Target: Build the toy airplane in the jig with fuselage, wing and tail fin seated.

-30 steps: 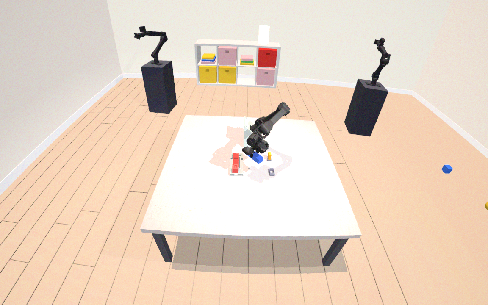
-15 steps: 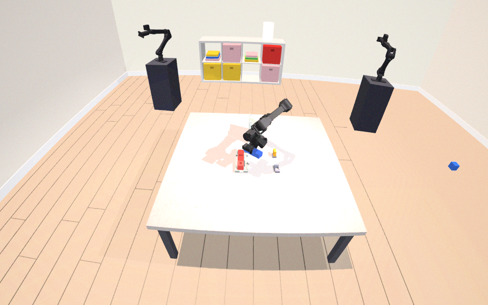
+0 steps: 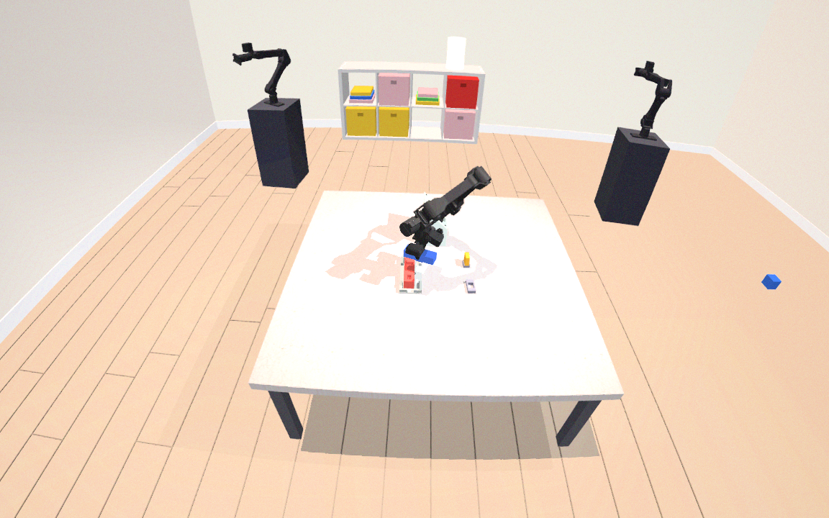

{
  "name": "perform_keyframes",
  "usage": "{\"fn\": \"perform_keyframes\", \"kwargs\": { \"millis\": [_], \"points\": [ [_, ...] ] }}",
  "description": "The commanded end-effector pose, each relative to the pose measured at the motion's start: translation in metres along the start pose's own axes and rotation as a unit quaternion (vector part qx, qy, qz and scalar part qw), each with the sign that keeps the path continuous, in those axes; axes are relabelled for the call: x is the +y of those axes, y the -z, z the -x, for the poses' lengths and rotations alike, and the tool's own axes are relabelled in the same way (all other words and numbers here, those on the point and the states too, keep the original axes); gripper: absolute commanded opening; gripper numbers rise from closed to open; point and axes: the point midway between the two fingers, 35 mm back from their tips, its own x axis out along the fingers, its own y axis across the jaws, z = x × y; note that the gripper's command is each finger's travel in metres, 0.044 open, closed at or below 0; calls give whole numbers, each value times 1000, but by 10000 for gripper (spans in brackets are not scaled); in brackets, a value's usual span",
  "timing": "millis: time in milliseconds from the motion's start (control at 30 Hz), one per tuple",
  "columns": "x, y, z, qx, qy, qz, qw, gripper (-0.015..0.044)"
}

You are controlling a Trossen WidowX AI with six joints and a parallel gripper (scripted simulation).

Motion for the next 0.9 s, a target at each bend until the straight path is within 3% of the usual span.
{"fn": "perform_keyframes", "kwargs": {
  "millis": [0, 533, 767, 867],
  "points": [
    [4, 16, -3, 0, 0, 45, 999, 0],
    [21, 55, -16, -9, -2, 184, 983, 0],
    [21, 54, -16, -9, -2, 184, 983, 184],
    [21, 55, -16, -9, -2, 184, 983, 195]
  ]
}}
